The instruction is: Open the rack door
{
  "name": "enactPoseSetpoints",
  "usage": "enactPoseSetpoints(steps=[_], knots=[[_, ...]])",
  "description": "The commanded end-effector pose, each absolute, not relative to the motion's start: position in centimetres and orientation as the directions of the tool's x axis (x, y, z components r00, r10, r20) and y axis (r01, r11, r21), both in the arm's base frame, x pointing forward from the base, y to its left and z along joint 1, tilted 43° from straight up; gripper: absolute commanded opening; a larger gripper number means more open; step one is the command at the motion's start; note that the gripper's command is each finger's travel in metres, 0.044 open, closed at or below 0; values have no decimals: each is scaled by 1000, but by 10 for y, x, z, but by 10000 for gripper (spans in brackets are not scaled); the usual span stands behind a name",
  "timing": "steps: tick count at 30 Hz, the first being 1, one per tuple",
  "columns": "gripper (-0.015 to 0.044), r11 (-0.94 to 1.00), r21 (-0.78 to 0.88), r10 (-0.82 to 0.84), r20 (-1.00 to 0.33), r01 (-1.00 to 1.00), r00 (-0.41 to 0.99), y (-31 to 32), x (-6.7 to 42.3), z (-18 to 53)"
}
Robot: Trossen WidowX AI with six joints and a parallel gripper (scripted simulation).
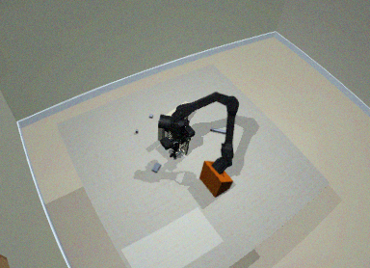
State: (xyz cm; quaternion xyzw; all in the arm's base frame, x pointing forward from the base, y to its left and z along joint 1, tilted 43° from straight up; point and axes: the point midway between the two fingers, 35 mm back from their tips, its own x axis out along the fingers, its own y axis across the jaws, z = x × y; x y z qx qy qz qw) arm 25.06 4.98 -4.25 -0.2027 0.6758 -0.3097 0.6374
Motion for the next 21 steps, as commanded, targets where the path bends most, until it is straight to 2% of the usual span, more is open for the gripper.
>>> enactPoseSetpoints(steps=[1, 21], knots=[[282, 727, -675, -666, -738, 125, -108, 54, 252, -39], [282, 730, -673, -664, -740, 122, -107, 77, 256, -15]])
